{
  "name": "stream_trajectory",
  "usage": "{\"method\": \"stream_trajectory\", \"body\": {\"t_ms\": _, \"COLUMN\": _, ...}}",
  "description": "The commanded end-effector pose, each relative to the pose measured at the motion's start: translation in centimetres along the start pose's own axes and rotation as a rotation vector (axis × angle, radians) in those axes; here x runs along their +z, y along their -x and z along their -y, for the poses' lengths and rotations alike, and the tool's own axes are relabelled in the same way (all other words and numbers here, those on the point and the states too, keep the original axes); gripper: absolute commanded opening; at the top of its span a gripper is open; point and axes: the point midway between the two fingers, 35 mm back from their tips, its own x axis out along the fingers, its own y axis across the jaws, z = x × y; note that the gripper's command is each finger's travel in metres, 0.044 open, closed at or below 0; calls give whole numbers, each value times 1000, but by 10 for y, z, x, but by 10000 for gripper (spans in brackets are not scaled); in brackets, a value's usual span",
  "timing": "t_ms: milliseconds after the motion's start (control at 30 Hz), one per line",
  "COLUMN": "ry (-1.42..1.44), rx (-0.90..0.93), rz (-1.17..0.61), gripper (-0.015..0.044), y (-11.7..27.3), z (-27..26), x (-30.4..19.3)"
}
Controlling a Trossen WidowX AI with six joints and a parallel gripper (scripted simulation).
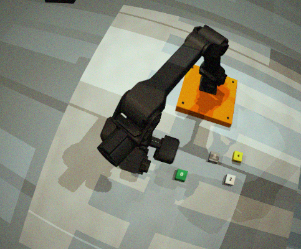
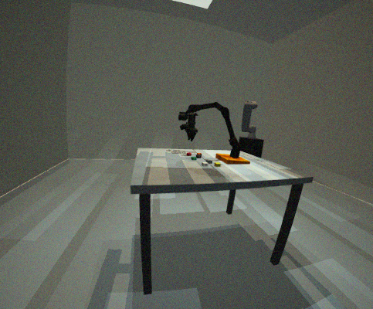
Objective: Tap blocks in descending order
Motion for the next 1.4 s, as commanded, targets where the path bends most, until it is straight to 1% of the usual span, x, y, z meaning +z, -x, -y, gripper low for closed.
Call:
{"method": "stream_trajectory", "body": {"t_ms": 0, "ry": 33, "rx": -2, "rz": 2, "gripper": 400, "y": 1, "z": 0, "x": 2}}
{"method": "stream_trajectory", "body": {"t_ms": 667, "ry": 33, "rx": -2, "rz": 2, "gripper": 400, "y": 1, "z": 0, "x": 2}}
{"method": "stream_trajectory", "body": {"t_ms": 733, "ry": 33, "rx": -2, "rz": 2, "gripper": 348, "y": -7, "z": 1, "x": 3}}
{"method": "stream_trajectory", "body": {"t_ms": 867, "ry": 33, "rx": -2, "rz": 2, "gripper": 242, "y": -60, "z": 1, "x": 4}}
{"method": "stream_trajectory", "body": {"t_ms": 933, "ry": 33, "rx": -2, "rz": 2, "gripper": 190, "y": -77, "z": 0, "x": 3}}
{"method": "stream_trajectory", "body": {"t_ms": 1133, "ry": 33, "rx": -2, "rz": 2, "gripper": 33, "y": -79, "z": 0, "x": 2}}
{"method": "stream_trajectory", "body": {"t_ms": 1167, "ry": 33, "rx": -2, "rz": 2, "gripper": 20, "y": -79, "z": 0, "x": 2}}
{"method": "stream_trajectory", "body": {"t_ms": 1367, "ry": 33, "rx": -2, "rz": 2, "gripper": 20, "y": -79, "z": 0, "x": 2}}
